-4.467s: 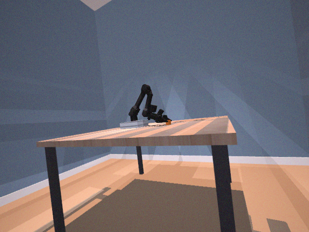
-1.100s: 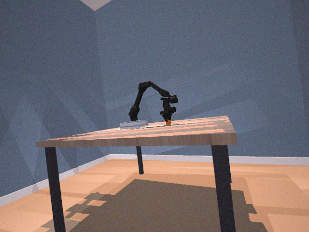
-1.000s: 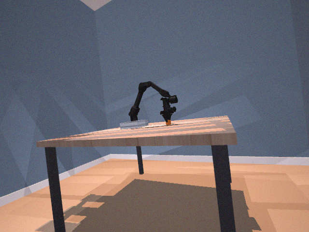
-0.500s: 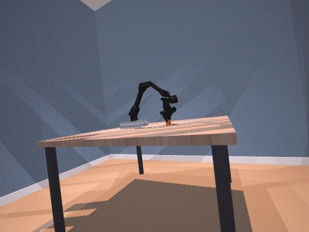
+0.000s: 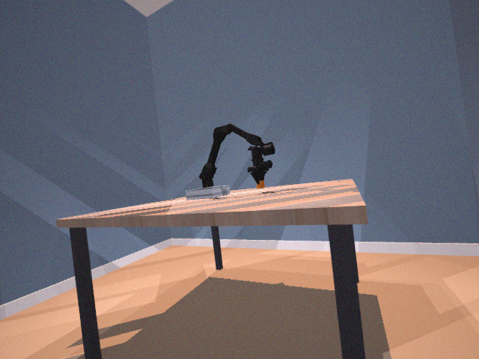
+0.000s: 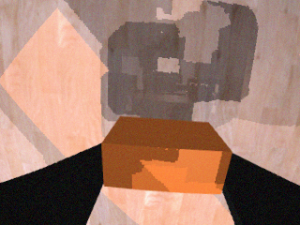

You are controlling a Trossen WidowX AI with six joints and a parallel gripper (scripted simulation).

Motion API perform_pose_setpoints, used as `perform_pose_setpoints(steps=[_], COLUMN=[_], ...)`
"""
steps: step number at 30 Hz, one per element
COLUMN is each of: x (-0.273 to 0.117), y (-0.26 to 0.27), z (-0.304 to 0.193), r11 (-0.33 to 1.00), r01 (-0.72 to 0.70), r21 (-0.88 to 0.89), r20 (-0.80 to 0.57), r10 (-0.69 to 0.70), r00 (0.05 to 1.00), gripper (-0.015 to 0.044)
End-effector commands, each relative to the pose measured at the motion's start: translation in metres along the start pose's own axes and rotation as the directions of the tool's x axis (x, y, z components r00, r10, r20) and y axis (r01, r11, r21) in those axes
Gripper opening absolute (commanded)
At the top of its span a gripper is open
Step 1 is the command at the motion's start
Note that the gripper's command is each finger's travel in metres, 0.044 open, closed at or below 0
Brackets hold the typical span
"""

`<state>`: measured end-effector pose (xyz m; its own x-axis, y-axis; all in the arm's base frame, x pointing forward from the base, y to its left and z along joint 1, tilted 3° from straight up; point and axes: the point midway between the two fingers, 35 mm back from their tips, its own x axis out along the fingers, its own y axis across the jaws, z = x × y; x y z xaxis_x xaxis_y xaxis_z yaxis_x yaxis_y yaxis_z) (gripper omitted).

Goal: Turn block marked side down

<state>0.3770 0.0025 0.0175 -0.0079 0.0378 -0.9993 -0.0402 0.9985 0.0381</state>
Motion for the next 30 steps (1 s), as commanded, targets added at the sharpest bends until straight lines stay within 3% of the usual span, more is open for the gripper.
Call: perform_pose_setpoints(steps=[1, 30], x=[-0.001, 0.014], y=[-0.001, -0.001], z=[0.001, 0.000], r11=[1.000, 1.000], r01=[0.004, 0.004], r21=[0.001, 0.002], r20=[0.020, 0.441], r10=[-0.004, -0.004], r00=[1.000, 0.898], gripper=[0.0000, 0.0000])
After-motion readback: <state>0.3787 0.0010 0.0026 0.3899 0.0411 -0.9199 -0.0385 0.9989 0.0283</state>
